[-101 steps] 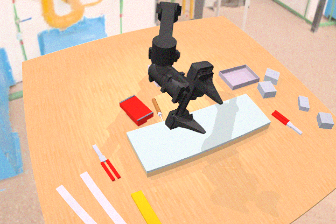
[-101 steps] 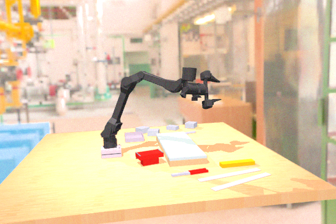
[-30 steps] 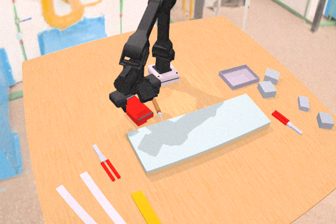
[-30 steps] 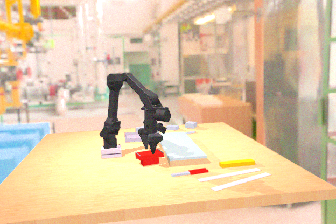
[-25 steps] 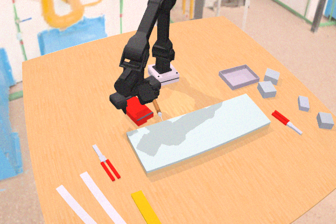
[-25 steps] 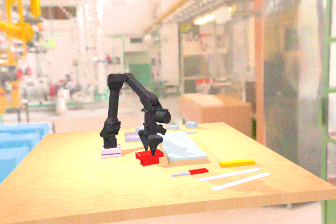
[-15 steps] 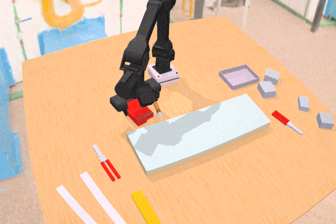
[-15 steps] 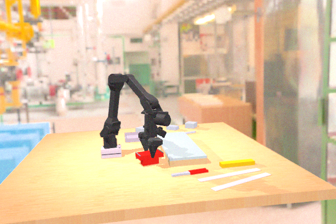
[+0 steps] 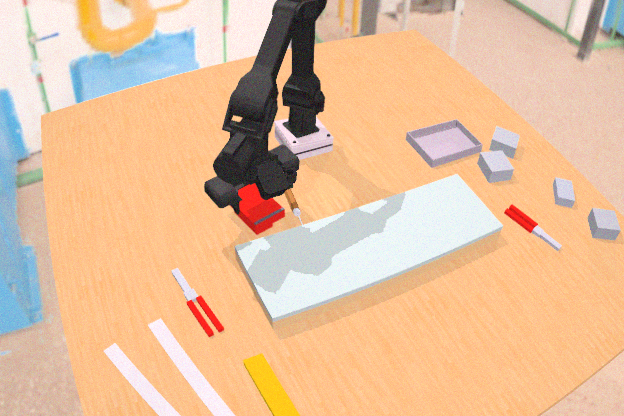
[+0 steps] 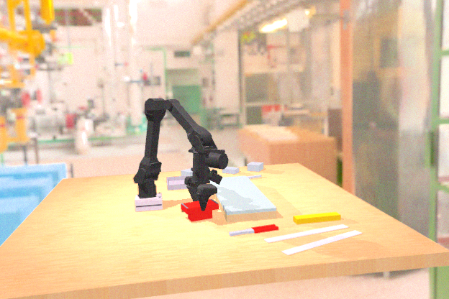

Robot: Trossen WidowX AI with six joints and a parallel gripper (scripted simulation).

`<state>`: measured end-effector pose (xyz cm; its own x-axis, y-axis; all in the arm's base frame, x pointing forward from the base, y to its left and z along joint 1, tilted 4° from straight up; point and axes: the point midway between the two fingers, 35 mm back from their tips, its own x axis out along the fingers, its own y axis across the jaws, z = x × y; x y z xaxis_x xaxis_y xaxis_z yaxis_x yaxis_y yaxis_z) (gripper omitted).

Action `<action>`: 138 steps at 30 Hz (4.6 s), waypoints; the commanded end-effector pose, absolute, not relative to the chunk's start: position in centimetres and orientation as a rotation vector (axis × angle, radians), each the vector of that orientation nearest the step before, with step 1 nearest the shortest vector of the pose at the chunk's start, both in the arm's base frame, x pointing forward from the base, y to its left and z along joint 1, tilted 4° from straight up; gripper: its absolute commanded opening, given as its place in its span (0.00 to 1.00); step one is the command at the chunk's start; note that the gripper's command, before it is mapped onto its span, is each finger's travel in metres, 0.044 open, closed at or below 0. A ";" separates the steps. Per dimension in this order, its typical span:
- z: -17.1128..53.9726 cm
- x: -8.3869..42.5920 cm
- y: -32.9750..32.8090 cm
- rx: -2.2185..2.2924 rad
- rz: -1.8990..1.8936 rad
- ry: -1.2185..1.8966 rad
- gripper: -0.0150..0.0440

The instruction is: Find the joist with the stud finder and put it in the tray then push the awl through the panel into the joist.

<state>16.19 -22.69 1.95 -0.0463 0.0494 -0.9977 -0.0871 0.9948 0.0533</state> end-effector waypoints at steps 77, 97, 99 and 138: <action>5.0 16.3 -26.2 -0.164 -0.042 1.613 0.25; 4.9 16.3 -25.9 -0.226 -0.116 1.602 0.25; 4.9 16.3 -25.8 -0.235 -0.124 1.602 0.25; 4.5 16.3 -25.3 -0.396 -0.299 1.574 0.25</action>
<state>16.39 -25.24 4.33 -0.0188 -0.4020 -0.9154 -0.0737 0.9137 -0.3997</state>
